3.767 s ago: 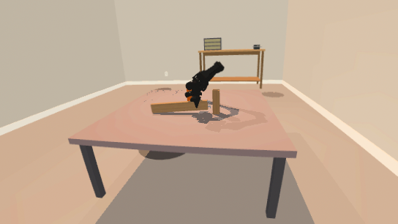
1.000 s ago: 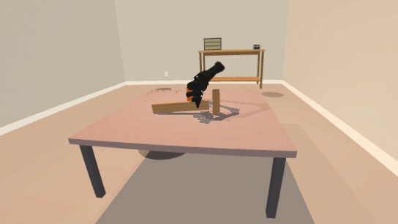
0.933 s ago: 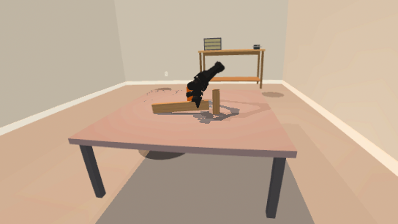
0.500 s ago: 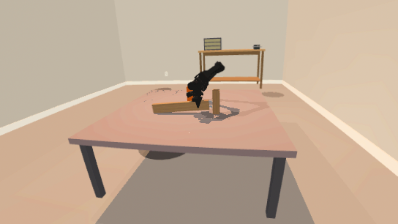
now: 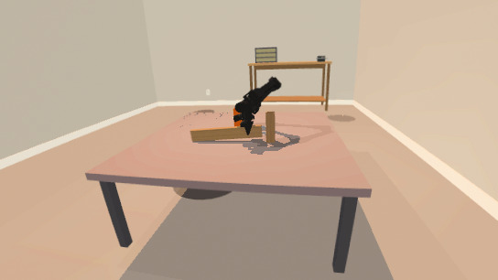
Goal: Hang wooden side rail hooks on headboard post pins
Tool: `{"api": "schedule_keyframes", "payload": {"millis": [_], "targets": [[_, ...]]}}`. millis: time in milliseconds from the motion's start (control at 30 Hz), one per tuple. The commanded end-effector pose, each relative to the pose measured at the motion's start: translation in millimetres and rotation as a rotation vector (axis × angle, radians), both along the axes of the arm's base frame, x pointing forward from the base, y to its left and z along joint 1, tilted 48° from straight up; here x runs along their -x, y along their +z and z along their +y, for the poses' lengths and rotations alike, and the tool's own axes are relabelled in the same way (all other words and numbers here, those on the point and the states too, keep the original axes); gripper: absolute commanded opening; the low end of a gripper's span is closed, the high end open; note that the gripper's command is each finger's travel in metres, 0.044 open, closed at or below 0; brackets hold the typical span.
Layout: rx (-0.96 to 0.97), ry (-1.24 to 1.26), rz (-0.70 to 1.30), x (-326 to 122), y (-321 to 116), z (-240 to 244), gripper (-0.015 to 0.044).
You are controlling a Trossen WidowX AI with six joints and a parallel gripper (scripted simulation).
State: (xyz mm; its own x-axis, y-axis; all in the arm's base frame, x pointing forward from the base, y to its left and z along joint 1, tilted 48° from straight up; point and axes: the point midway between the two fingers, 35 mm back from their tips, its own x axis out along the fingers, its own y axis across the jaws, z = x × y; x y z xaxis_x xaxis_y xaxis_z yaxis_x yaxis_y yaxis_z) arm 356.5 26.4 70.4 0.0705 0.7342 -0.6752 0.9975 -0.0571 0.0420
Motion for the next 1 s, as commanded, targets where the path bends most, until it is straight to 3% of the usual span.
{"api": "schedule_keyframes", "payload": {"millis": [0, 967], "targets": [[0.001, -0.012, -0.004, -1.2, 3.1, -3.2, 0.0000], [0.000, -0.012, -0.004, -1.8, 5.3, -0.7, 0.0000]]}}
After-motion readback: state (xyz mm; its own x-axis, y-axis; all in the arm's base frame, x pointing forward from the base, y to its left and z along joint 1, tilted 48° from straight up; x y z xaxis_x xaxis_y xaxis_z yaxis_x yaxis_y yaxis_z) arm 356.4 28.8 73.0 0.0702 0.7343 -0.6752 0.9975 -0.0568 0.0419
